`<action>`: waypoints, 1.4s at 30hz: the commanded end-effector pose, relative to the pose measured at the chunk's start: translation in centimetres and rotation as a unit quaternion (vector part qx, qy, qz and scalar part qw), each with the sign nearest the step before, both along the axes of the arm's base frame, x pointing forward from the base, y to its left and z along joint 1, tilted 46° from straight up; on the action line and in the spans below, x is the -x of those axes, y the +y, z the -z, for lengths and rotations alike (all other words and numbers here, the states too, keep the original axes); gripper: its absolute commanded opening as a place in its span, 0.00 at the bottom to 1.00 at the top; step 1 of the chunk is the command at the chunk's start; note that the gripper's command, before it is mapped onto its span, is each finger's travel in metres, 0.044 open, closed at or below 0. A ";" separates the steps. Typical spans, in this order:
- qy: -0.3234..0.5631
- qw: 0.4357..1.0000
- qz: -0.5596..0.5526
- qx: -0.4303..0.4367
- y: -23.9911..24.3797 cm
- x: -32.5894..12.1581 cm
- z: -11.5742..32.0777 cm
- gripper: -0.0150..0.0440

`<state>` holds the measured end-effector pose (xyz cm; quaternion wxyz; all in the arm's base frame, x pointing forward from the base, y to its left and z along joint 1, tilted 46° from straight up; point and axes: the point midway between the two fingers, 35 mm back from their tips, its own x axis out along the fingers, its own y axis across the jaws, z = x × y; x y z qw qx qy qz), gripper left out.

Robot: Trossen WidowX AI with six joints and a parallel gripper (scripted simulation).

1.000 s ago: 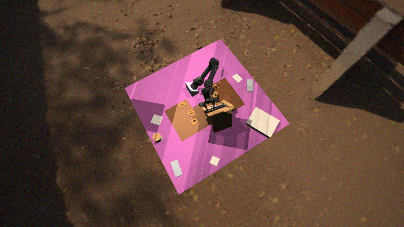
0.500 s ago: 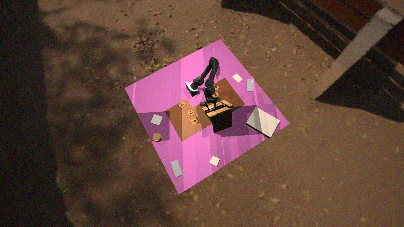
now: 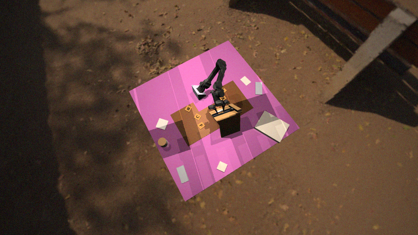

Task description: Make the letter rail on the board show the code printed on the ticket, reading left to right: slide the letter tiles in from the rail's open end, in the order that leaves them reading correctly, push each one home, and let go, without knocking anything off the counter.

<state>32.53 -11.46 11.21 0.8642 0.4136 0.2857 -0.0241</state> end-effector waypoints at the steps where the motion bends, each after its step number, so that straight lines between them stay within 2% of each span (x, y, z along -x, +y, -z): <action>1: -0.001 1.000 0.001 0.001 0.2 -0.1 -0.4 0.25; 42: -0.001 1.000 0.001 0.000 2.5 -1.0 -2.8 0.25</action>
